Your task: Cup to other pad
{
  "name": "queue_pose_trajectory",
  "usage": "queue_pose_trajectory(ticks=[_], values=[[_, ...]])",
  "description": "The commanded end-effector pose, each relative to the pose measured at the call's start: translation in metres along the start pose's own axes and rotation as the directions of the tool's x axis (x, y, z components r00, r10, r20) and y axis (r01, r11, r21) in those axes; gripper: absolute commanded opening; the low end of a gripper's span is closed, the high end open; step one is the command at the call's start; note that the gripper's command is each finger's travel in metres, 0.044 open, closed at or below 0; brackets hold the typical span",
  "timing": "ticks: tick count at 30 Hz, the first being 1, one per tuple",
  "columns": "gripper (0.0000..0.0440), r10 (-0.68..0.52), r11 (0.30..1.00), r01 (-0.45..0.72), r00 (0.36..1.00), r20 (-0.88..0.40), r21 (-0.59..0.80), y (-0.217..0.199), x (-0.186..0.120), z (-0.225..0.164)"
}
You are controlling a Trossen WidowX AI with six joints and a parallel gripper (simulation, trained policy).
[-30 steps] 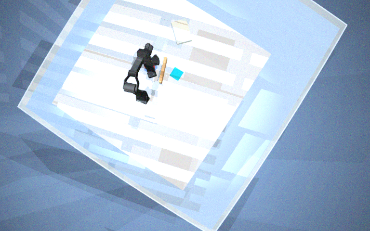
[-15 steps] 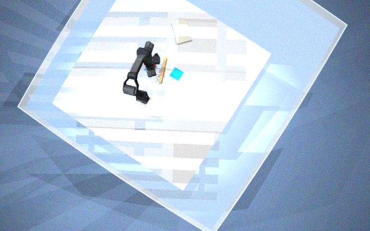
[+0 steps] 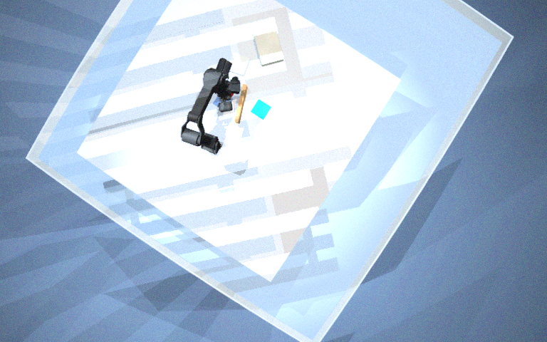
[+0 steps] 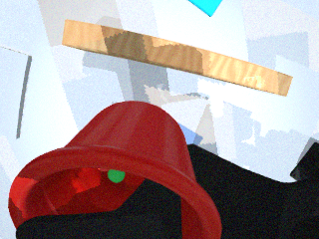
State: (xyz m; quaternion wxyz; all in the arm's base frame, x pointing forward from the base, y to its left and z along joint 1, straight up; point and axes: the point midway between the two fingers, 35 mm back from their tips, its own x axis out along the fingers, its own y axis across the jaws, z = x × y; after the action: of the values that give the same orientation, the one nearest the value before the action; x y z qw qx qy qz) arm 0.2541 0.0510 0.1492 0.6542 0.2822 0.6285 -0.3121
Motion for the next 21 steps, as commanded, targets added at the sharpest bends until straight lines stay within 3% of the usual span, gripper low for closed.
queue_pose_trajectory(ticks=[1, 21], values=[[0.0000, 0.034, 0.999, -0.034, 0.999, 0.020, 0.037, 0.000, -0.012, 0.011], [0.0000, 0.102, 0.973, -0.126, 0.986, 0.131, 0.193, -0.013, -0.023, 0.082]])
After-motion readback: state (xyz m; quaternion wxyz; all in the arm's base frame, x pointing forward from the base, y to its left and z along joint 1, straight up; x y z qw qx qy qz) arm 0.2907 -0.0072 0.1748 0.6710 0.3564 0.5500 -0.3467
